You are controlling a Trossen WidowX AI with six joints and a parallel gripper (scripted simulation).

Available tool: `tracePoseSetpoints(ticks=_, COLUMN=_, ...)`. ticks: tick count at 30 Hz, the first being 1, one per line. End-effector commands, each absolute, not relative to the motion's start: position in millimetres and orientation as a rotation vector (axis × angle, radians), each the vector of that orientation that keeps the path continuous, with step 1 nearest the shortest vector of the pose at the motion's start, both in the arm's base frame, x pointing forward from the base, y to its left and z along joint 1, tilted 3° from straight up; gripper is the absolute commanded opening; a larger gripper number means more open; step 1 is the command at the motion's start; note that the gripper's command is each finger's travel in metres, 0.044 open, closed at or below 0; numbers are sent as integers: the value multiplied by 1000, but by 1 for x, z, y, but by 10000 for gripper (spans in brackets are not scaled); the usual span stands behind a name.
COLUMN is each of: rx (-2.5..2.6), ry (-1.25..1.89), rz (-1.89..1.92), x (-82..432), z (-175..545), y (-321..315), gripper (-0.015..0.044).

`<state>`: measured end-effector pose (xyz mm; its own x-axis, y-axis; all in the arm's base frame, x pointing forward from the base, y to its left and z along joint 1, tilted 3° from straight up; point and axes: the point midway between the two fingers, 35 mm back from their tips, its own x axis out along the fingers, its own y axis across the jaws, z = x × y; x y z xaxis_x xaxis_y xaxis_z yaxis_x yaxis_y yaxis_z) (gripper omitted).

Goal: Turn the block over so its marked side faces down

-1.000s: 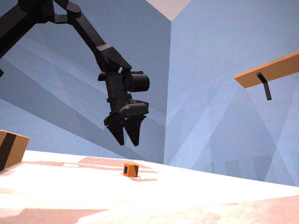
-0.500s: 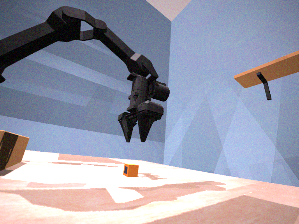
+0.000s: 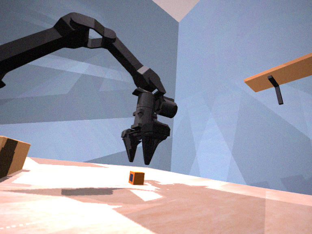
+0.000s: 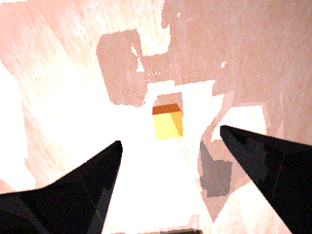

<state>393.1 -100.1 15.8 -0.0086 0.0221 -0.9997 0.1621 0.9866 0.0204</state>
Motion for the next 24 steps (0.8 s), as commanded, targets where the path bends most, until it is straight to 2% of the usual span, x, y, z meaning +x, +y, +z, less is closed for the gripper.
tracePoseSetpoints(ticks=1, rx=145, ry=1577, rz=-118, x=393, z=8, y=-100, gripper=440)
tracePoseSetpoints(ticks=22, rx=145, ry=1577, rz=-118, x=392, z=-23, y=-99, gripper=440)
tracePoseSetpoints(ticks=24, rx=145, ry=1577, rz=-118, x=392, z=-23, y=-99, gripper=387)
